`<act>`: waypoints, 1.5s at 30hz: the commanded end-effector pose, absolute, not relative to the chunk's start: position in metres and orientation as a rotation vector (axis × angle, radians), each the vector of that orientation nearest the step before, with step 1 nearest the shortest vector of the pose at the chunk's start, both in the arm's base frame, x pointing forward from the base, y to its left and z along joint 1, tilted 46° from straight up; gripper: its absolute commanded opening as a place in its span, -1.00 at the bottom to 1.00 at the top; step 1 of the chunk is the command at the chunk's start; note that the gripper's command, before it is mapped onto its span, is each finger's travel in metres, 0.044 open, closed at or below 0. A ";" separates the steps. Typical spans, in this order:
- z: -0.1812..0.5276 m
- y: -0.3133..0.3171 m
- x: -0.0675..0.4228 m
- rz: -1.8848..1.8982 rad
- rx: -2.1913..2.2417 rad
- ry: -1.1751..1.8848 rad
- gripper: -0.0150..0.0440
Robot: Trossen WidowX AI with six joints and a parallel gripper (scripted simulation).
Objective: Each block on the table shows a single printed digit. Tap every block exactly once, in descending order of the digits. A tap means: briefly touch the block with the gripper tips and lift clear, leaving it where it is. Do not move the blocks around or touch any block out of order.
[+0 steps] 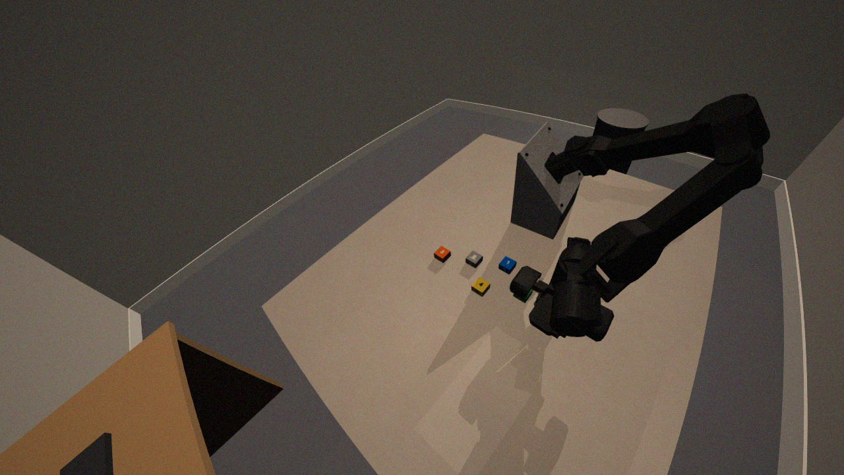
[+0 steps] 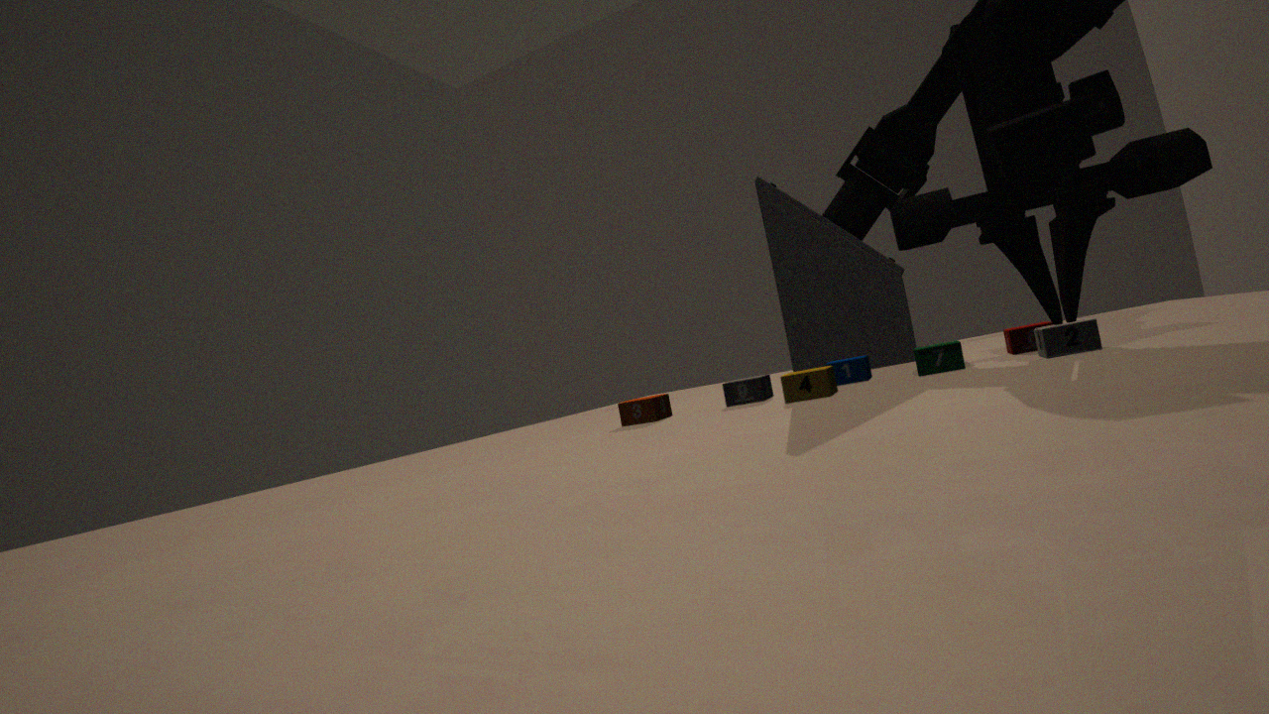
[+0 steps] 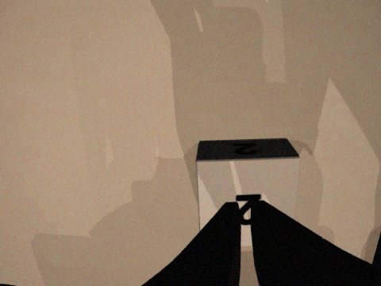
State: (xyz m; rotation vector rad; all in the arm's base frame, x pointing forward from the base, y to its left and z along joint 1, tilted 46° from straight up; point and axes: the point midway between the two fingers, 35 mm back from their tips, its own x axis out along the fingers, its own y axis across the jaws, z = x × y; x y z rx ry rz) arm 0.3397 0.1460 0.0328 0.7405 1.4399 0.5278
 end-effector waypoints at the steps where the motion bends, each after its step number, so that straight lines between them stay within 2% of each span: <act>1: 0.044 0.133 0.338 0.526 0.738 1.441 -0.42; 6: 0.052 0.125 0.337 0.524 0.737 1.443 -0.42; 11: 0.098 0.075 0.333 0.521 0.733 1.444 -0.42; 15: 0.106 0.068 0.331 0.522 0.735 1.444 -0.42; 18: 0.084 0.047 0.321 0.510 0.728 1.446 -0.42; 25: 0.006 -0.018 0.246 0.515 0.731 1.449 -0.42; 31: 0.002 -0.018 0.244 0.516 0.732 1.449 -0.42; 37: -0.050 0.037 0.250 0.518 0.734 1.448 -0.42; 45: -0.055 0.043 0.250 0.519 0.735 1.448 -0.42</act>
